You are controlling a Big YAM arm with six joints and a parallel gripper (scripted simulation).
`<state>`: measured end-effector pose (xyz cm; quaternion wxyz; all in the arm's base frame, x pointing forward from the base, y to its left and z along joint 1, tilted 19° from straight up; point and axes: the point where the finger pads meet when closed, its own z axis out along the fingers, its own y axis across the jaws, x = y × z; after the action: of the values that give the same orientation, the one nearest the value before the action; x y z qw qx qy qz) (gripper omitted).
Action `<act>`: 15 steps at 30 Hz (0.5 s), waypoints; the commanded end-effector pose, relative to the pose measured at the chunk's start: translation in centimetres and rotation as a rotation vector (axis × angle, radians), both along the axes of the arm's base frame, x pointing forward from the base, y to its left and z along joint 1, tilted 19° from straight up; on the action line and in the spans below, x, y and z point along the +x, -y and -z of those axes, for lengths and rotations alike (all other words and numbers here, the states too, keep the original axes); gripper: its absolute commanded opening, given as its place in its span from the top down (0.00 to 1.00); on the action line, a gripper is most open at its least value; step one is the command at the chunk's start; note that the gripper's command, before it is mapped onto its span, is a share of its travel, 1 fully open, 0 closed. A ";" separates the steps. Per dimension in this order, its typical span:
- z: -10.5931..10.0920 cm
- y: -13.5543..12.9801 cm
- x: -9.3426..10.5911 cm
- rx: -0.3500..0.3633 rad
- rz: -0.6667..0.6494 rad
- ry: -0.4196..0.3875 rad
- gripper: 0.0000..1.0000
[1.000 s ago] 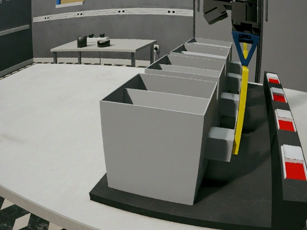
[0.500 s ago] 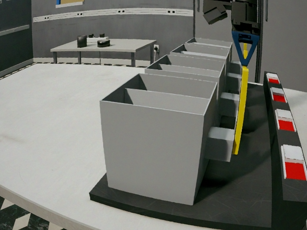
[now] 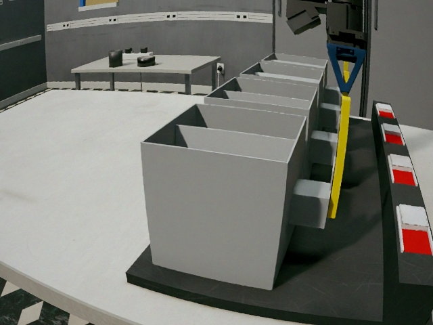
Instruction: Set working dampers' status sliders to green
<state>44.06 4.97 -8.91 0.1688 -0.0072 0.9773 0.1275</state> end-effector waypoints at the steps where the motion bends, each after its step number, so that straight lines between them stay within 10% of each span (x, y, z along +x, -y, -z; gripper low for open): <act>1: 0.6 0.2 0.2 0.002 -0.001 -0.001 0.64; 15: -1.6 0.8 -0.4 0.001 0.000 0.006 0.64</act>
<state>43.51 4.76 -9.00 0.1615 -0.0065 0.9786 0.1276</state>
